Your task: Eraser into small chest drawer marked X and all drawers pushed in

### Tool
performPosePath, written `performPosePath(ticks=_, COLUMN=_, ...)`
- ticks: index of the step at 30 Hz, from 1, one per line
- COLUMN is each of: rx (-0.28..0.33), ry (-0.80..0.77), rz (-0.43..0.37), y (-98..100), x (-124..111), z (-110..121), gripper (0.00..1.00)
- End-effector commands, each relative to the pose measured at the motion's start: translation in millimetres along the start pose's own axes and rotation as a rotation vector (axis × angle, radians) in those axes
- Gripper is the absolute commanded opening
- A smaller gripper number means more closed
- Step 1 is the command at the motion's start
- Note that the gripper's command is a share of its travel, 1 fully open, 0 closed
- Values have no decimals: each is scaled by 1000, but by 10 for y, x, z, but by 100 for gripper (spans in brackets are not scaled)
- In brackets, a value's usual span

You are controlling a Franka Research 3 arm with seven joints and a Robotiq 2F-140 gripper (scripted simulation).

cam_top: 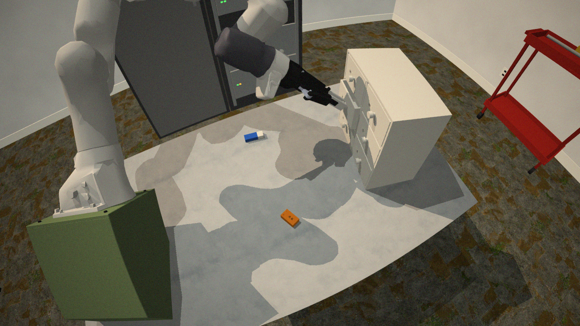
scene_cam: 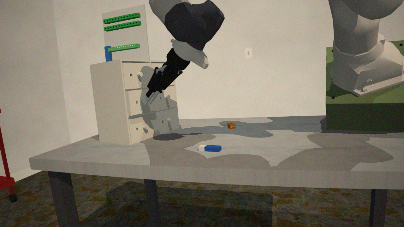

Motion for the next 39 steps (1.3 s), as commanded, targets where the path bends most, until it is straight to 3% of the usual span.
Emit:
performPosePath(ticks=1, rx=-1, ry=6, rz=-2, y=33, x=34, z=3, gripper=8)
performPosePath(ticks=39, rx=-1, ry=6, rz=-2, y=370, x=317, z=-4, gripper=8)
Point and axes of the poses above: the point where the finger pads meet when closed, its own y axis back along the fingers, its own z axis across the jaws, x = y × z, the point moved 4 cm from there along y, back along the fingers, and after that the axes turned 1 degree about -y, right-handed, at the moved point
